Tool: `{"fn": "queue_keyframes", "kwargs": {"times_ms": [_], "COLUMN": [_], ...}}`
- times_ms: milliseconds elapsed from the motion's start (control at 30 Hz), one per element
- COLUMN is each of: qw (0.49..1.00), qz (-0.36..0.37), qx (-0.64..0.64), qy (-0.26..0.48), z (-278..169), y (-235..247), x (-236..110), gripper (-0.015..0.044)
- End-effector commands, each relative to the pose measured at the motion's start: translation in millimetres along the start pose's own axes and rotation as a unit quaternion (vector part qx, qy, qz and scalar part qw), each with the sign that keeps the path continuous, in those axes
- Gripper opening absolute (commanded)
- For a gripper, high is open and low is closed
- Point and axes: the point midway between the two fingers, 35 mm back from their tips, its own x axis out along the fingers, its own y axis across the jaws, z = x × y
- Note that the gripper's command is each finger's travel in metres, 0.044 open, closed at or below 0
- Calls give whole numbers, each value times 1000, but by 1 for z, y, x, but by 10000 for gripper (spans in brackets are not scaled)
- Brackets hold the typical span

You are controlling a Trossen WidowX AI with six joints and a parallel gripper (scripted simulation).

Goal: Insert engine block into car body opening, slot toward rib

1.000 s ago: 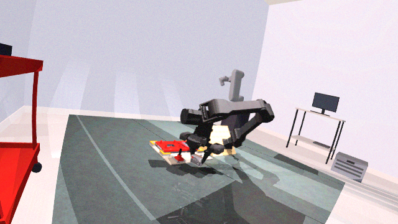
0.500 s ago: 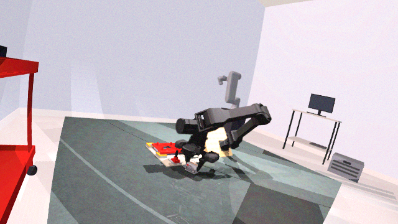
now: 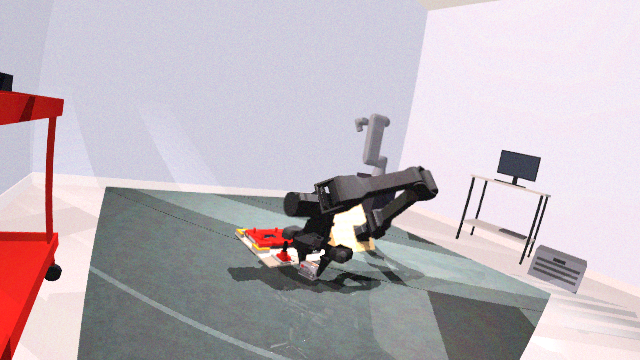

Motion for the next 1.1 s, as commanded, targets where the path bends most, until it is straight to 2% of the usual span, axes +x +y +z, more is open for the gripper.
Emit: {"fn": "queue_keyframes", "kwargs": {"times_ms": [0,333,533,900,1067], "qw": [1000,1000,1000,1000,1000], "qz": [0,0,1,2,2], "qx": [0,0,0,-1,-1], "qy": [1,1,1,6,6], "z": [0,0,0,1,1], "y": [0,0,0,-1,-1], "x": [0,0,-1,-43,-45], "gripper": [184,440,440,440,440]}}
